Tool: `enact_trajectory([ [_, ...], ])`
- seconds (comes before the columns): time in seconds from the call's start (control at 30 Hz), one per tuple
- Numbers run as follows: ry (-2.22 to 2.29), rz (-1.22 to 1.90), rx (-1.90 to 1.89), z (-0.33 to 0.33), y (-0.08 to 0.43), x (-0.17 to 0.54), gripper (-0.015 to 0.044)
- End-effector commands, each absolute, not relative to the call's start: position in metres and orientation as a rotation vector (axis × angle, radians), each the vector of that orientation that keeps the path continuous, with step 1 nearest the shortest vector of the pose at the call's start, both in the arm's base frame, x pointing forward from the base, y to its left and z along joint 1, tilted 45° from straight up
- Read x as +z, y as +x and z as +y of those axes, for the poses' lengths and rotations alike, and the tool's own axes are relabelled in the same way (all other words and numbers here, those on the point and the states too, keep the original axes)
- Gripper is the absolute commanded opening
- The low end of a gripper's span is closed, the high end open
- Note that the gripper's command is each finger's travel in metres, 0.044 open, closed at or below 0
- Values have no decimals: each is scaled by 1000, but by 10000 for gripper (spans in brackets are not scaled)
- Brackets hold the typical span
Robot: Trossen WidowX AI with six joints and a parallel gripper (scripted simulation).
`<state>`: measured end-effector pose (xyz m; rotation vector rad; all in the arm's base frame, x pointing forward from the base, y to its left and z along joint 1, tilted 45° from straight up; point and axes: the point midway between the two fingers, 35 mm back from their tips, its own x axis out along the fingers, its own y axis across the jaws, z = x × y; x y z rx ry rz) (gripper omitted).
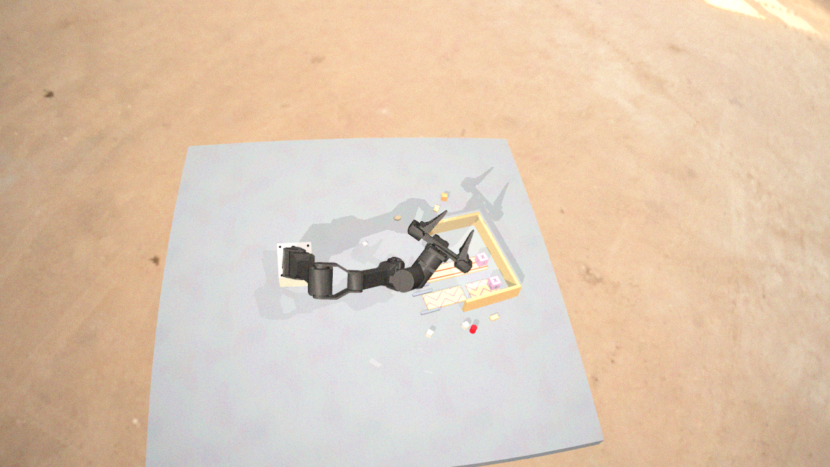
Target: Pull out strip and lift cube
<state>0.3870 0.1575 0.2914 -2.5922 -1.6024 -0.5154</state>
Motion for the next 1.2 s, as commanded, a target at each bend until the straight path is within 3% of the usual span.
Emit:
enact_trajectory([
  [0.0,-2581,-1587,-493,158,388,291,400],
  [0.23,-2061,-964,161,186,413,259,400],
  [0.43,-1563,-354,426,198,410,199,400],
  [1.17,-933,423,155,167,338,108,400],
])
